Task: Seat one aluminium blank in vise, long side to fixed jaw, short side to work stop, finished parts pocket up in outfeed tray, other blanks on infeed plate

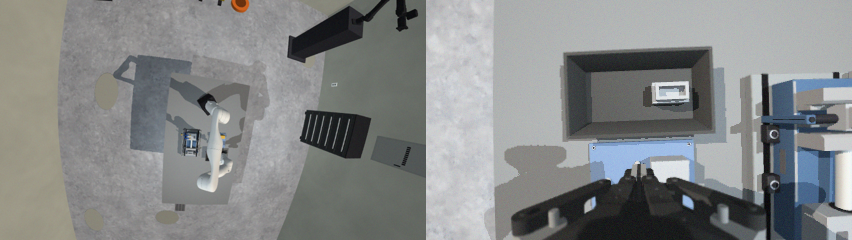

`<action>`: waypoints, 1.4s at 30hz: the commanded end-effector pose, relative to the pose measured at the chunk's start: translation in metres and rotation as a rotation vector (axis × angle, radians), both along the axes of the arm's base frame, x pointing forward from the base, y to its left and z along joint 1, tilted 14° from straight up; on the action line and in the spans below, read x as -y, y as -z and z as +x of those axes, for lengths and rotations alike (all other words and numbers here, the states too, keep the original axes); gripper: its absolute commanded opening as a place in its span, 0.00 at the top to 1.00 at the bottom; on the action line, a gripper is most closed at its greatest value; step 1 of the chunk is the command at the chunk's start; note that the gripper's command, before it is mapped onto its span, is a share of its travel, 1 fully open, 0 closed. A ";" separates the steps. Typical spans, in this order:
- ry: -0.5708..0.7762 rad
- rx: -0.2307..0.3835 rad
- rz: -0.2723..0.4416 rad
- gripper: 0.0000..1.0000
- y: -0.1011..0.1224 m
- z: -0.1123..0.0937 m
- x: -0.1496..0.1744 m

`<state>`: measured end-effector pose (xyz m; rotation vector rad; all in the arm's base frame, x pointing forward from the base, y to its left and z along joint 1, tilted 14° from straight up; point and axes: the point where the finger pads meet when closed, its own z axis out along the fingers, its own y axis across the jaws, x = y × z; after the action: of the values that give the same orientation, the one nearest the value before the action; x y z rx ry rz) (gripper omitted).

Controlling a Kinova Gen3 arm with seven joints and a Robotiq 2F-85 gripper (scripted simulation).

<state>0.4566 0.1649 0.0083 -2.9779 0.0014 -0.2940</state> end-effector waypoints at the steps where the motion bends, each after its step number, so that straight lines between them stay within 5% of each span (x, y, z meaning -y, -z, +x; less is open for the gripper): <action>1: -0.004 -0.004 0.002 1.00 0.003 -0.001 -0.003; 42: -0.004 -0.004 0.002 1.00 0.014 0.001 -0.004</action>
<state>0.4570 0.1691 -0.0061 -2.9767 -0.0033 -0.2857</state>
